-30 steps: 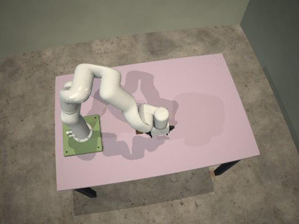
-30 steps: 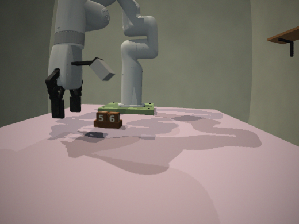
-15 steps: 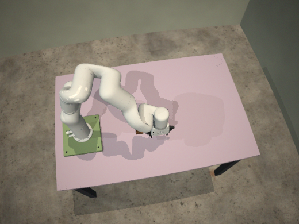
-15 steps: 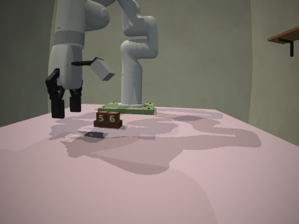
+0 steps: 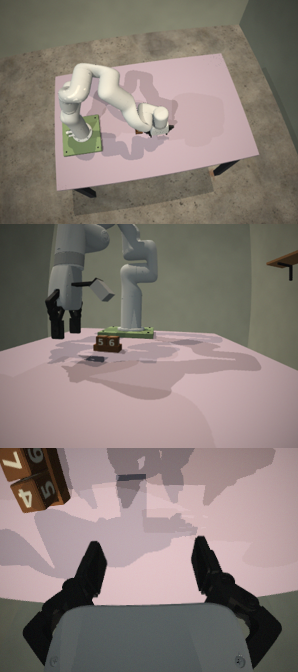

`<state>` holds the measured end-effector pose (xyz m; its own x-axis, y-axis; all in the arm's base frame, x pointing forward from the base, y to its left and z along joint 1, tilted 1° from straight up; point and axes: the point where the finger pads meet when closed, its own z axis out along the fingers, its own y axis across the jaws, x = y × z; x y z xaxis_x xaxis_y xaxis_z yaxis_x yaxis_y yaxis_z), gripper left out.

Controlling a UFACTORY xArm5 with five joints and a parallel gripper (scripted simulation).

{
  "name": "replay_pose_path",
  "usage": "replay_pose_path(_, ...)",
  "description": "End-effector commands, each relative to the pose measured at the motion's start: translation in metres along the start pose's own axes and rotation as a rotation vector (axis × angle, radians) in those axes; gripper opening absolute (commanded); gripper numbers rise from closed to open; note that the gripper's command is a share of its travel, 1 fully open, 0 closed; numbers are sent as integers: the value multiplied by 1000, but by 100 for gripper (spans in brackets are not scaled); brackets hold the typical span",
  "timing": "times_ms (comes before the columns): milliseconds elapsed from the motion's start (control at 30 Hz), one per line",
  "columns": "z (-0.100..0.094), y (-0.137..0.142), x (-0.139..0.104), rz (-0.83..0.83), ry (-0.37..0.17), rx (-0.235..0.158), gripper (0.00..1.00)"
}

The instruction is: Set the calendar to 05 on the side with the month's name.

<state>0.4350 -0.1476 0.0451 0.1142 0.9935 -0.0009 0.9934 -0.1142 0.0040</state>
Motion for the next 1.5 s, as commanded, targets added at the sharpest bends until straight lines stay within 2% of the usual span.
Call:
replay_pose_path(0,-4,1,0,0,-1,-4,100)
replay_pose_path(133,-4,0,-1,29,-1,-4,100)
replay_pose_path(300,-4,-11,-4,216,-1,-4,100)
replay_pose_path(333,-4,-19,-5,224,-1,-4,100)
replay_pose_path(567,-4,-27,-7,234,-1,-4,100)
replay_pose_path(767,-4,-39,-10,441,0,-5,100)
replay_pose_path(867,-4,-55,-13,449,0,-4,100)
replay_pose_path(1033,-4,-56,-13,459,0,-4,100)
replay_pose_path(1233,-4,-67,-17,666,0,-5,100)
replay_pose_path(1300,-4,-81,-19,673,0,-5,100)
replay_pose_path(1467,-4,-85,-20,702,0,-5,100)
